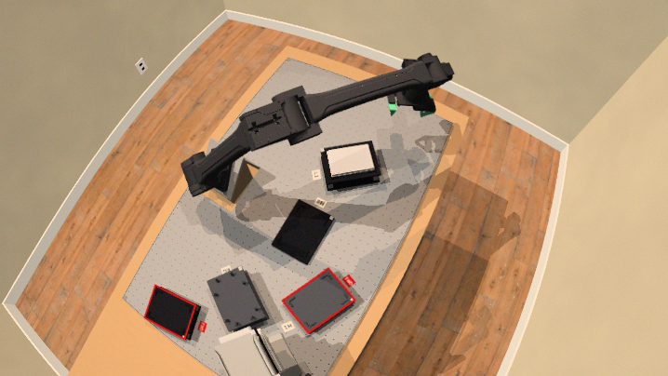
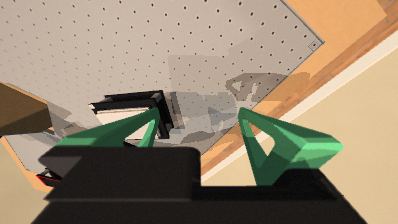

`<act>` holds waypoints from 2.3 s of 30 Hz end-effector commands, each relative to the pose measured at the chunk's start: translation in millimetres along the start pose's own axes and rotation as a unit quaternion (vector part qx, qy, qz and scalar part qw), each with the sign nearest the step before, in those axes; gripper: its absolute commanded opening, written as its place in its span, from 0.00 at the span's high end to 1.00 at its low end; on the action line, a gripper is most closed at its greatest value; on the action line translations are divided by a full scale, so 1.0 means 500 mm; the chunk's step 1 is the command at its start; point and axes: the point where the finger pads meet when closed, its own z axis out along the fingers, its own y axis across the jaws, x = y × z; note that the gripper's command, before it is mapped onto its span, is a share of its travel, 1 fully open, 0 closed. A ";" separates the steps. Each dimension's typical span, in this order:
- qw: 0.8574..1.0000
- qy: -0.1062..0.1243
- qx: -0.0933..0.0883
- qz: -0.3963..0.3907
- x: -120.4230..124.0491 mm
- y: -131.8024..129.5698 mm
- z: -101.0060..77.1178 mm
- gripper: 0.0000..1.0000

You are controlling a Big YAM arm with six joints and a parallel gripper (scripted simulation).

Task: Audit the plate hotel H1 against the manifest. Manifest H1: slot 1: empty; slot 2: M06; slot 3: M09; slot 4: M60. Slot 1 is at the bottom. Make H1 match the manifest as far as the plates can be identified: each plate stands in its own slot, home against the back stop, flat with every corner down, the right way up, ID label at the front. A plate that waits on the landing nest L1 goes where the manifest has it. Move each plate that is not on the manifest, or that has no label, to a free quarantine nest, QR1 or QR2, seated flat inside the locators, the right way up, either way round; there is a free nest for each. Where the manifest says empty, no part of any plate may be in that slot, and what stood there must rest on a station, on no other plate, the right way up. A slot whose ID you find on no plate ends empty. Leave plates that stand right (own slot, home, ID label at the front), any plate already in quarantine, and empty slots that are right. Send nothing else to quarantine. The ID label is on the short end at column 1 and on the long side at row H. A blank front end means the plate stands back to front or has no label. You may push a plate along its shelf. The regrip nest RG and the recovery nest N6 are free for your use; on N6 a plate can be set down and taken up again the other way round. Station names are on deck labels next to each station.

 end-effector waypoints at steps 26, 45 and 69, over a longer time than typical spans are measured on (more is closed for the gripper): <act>0.995 -0.013 0.026 0.091 0.069 0.012 -0.084 1.00; 0.979 -0.013 0.026 0.199 0.151 0.073 -0.131 1.00; 0.927 -0.021 0.035 0.372 0.241 0.151 -0.171 1.00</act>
